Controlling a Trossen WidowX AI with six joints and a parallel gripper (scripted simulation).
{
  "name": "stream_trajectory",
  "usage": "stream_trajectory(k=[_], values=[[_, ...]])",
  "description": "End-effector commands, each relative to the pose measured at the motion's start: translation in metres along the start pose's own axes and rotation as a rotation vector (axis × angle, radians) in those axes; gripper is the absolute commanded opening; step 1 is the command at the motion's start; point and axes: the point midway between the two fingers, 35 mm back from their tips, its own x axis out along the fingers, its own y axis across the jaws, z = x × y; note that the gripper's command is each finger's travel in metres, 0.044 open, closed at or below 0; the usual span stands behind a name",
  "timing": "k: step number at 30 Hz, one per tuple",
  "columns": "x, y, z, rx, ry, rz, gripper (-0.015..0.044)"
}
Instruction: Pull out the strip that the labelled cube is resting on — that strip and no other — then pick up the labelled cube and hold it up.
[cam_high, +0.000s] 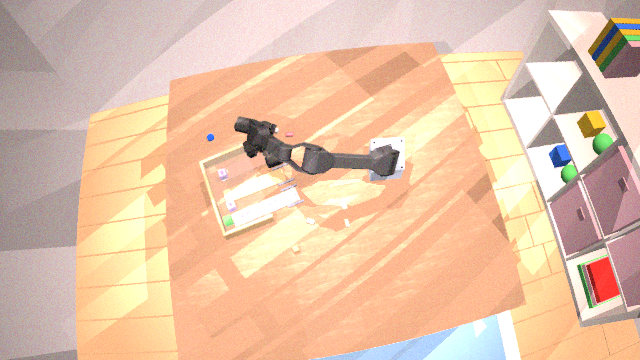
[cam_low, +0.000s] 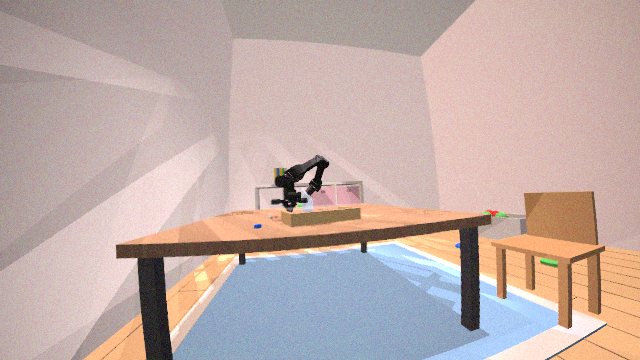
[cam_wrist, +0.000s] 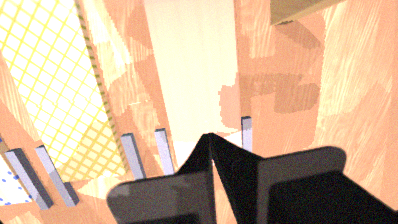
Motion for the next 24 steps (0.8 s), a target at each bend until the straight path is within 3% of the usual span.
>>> stream_trajectory(k=[1, 24], values=[[0.004, 0.001, -0.011, 0.003, 0.014, 0.004, 0.0000], [0.005, 0.001, -0.047, 0.004, 0.015, 0.004, 0.0000]])
